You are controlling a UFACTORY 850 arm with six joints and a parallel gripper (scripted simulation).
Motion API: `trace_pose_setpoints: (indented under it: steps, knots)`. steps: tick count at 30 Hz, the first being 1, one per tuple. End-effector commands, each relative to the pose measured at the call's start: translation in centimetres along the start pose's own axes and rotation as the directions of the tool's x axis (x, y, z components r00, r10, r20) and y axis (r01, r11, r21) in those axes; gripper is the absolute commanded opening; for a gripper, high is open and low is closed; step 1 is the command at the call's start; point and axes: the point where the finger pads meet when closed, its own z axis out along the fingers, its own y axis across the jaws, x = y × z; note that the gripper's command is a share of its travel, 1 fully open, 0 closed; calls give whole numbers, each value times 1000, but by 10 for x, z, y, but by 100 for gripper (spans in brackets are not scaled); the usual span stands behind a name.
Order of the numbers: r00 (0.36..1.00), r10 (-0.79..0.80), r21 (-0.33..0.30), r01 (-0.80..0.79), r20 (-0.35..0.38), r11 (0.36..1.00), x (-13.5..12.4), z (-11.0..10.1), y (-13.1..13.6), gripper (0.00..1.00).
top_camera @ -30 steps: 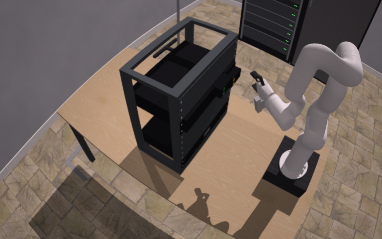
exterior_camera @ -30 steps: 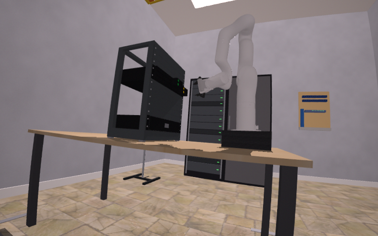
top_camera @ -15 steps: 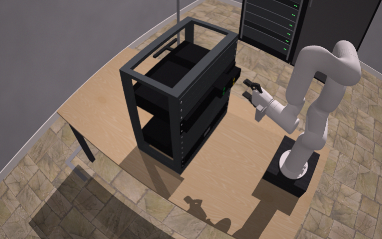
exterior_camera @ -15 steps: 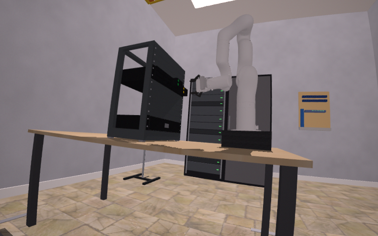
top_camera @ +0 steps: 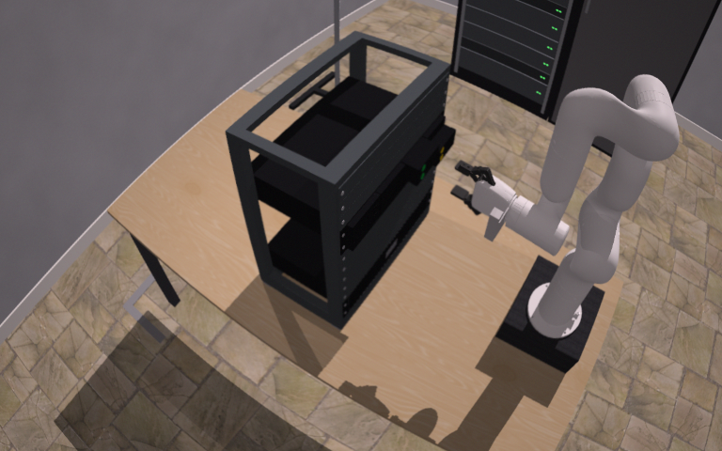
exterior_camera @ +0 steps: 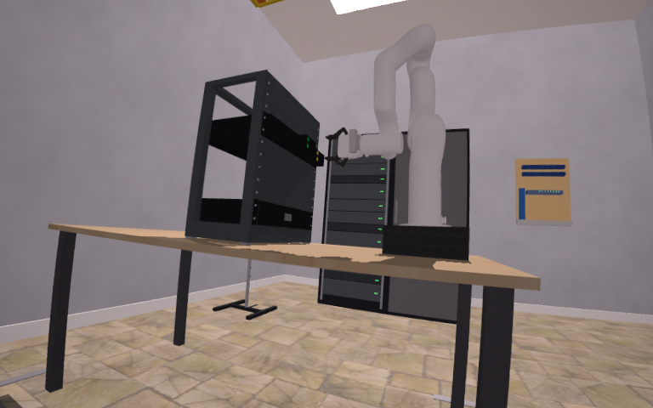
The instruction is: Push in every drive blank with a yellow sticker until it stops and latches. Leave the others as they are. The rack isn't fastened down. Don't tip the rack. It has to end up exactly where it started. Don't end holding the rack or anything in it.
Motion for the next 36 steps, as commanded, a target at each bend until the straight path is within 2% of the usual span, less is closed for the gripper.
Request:
trace_pose_setpoints:
  steps: [1,12,36]
  knots:
    - [999,17,-6,-17,-35,1000,8,-2,0,100]
    - [997,34,-7,-34,-67,999,16,-4,0,100]
    - [997,36,-6,-36,-69,999,14,-2,3,100]
